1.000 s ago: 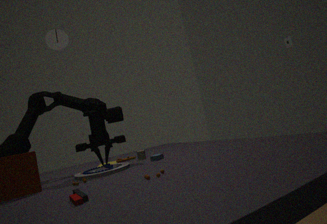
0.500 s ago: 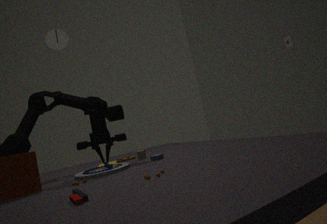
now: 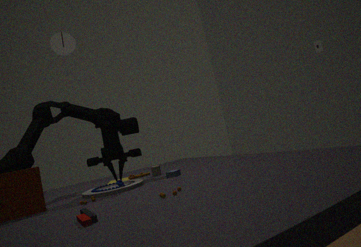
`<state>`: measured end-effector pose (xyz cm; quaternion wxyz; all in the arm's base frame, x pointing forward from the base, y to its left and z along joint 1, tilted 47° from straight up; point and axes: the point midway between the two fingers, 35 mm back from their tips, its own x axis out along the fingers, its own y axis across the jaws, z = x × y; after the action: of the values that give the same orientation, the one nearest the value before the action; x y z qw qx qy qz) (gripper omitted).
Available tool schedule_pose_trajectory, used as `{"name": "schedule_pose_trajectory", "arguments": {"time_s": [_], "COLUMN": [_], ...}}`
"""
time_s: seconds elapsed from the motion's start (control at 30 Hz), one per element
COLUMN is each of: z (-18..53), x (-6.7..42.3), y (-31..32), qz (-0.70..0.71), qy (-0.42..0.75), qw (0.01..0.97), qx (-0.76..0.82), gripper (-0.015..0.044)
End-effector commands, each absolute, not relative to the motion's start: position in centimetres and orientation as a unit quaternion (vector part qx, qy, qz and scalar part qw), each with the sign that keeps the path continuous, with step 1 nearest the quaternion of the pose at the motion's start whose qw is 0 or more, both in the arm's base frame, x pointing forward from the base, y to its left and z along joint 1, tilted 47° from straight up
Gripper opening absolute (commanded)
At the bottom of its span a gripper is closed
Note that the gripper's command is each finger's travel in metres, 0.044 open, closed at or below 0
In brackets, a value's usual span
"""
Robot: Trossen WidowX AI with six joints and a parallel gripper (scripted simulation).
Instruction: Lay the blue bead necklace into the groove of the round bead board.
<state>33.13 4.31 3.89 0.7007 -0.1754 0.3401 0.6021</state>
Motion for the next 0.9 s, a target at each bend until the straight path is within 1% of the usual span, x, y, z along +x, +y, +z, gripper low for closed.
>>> {"name": "schedule_pose_trajectory", "arguments": {"time_s": [0.0, 0.47, 0.87], "z": [3.93, 4.03, 4.29], "x": [33.13, 33.11, 33.09], "y": [4.32, 4.18, 3.91], "qz": [0.602, 0.602, 0.602], "qy": [0.340, 0.341, 0.341], "qw": [0.700, 0.701, 0.701], "qx": [-0.176, -0.174, -0.172], "gripper": [0.0079, 0.0440, 0.0440]}}
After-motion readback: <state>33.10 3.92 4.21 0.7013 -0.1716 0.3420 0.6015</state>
